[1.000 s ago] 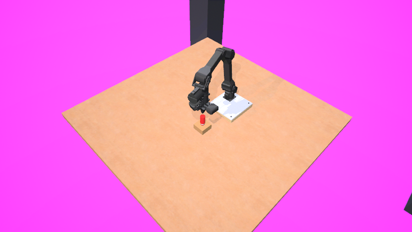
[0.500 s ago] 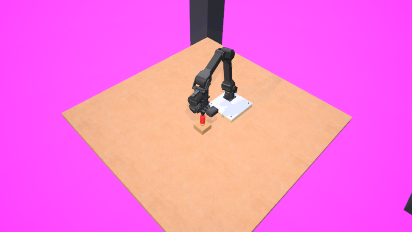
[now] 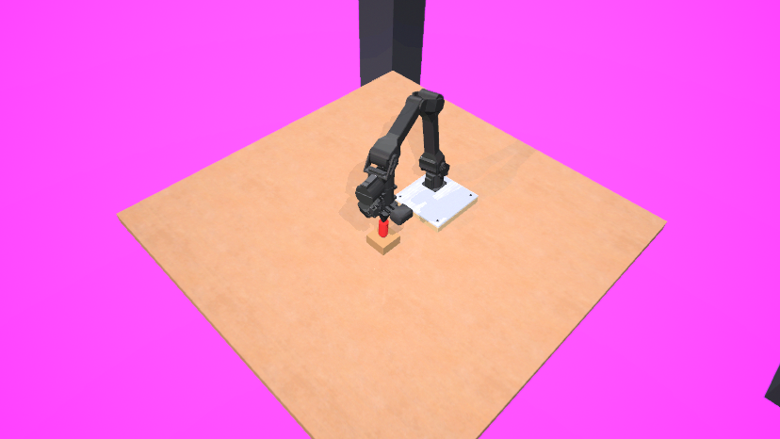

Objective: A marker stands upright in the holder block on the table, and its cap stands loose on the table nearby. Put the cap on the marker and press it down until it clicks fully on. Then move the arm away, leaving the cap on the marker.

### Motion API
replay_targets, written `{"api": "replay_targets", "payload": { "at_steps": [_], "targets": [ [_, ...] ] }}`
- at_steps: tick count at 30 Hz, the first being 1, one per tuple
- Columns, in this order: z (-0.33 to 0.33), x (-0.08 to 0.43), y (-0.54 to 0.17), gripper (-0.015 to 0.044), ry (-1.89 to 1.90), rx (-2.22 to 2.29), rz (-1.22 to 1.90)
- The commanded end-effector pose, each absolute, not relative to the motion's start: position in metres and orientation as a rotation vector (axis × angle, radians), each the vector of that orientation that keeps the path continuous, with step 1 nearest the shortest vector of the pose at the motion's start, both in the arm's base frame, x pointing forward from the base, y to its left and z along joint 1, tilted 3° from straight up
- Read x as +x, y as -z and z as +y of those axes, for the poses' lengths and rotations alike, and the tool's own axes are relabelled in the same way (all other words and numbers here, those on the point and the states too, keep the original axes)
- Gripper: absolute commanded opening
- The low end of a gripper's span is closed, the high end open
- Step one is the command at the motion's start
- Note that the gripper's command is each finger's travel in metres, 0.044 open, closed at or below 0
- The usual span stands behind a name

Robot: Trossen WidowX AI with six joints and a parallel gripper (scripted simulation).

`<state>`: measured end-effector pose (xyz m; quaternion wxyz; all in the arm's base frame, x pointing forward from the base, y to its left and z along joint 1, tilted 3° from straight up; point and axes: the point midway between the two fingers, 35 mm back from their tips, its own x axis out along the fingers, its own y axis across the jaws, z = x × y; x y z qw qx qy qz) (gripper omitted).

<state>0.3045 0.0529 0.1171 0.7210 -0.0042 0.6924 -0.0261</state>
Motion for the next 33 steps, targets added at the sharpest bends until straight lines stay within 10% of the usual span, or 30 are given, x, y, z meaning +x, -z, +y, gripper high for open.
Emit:
{"api": "replay_targets", "payload": {
  "at_steps": [1, 16, 33],
  "targets": [
    [0.053, 0.305, -0.118, 0.0, 0.057, -0.009, 1.526],
    [0.057, 0.301, -0.207, 0.0, 0.057, -0.009, 1.53],
    [0.057, 0.301, -0.207, 0.044, 0.057, -0.009, 1.53]
  ]
}}
